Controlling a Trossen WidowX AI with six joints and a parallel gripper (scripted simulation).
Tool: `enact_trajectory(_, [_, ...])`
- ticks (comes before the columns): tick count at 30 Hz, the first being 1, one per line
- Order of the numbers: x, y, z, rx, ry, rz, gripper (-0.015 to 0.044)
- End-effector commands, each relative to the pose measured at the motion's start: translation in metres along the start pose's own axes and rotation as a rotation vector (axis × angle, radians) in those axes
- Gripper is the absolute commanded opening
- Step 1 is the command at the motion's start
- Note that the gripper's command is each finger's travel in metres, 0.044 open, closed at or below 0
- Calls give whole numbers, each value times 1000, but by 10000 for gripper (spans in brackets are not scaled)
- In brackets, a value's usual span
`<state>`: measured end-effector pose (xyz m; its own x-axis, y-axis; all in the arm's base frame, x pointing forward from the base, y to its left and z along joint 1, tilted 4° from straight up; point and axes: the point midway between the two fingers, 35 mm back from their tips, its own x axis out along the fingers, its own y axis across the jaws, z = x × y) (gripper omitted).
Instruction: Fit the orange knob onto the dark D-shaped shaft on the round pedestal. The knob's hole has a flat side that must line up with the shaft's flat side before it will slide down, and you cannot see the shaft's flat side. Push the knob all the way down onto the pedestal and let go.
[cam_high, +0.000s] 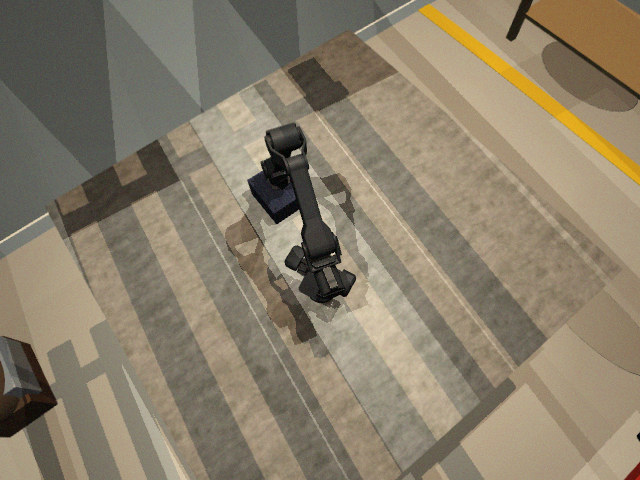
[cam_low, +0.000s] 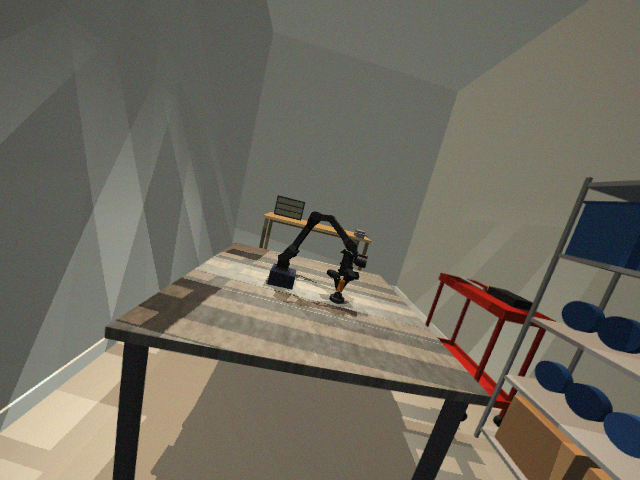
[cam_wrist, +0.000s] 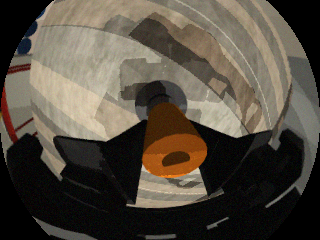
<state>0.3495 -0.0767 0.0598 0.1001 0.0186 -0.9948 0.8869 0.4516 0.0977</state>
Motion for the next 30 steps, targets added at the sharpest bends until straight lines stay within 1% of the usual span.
enact_trajectory(1, [-1,2,1,5,-2,4,0])
enact_trajectory(30, [1,5,4,5,-2,4,0])
